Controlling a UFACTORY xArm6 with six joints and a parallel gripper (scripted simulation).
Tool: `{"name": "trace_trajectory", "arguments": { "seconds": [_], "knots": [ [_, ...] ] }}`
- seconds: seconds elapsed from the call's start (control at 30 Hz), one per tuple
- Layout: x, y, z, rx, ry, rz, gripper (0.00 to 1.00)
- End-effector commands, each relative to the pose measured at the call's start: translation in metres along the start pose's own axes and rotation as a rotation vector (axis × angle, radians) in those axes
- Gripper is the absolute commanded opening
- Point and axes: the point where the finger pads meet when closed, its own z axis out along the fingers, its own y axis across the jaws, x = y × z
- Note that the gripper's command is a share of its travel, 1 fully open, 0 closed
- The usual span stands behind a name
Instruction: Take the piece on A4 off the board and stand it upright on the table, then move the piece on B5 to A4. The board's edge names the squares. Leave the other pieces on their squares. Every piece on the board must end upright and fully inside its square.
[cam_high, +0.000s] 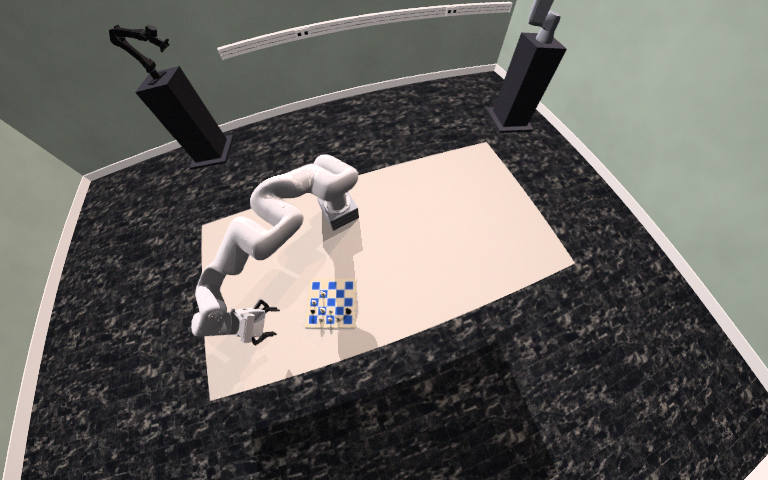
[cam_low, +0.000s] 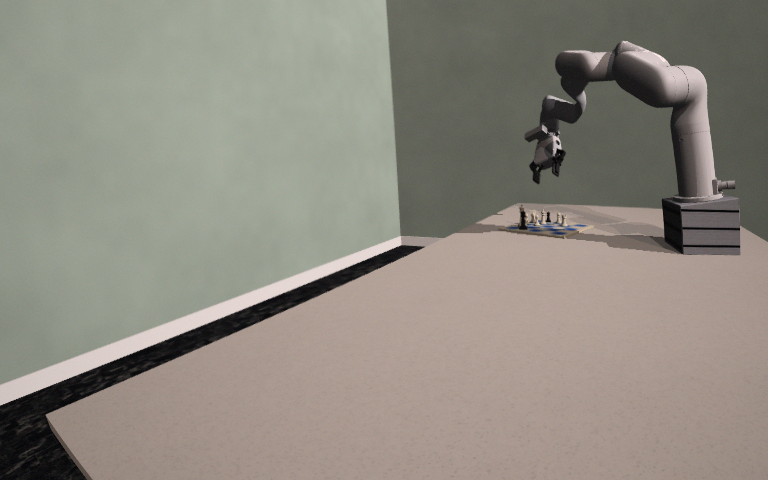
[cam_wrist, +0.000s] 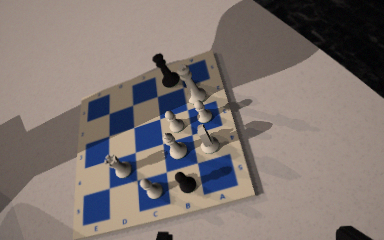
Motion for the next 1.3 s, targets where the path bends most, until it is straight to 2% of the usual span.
{"name": "trace_trajectory", "arguments": {
  "seconds": [0.0, 0.2, 0.3, 0.37, 0.57, 1.27],
  "knots": [
    [-0.026, 0.004, 0.0, 0.001, 0.061, -0.111, 1.0],
    [-0.036, 0.004, 0.002, -0.007, 0.081, -0.152, 1.0],
    [-0.055, 0.003, 0.005, -0.027, 0.118, -0.228, 1.0],
    [-0.055, 0.003, 0.005, -0.027, 0.118, -0.228, 1.0],
    [-0.08, 0.0, 0.01, -0.06, 0.163, -0.33, 1.0],
    [-0.122, -0.011, 0.021, -0.137, 0.234, -0.517, 1.0]
  ]
}}
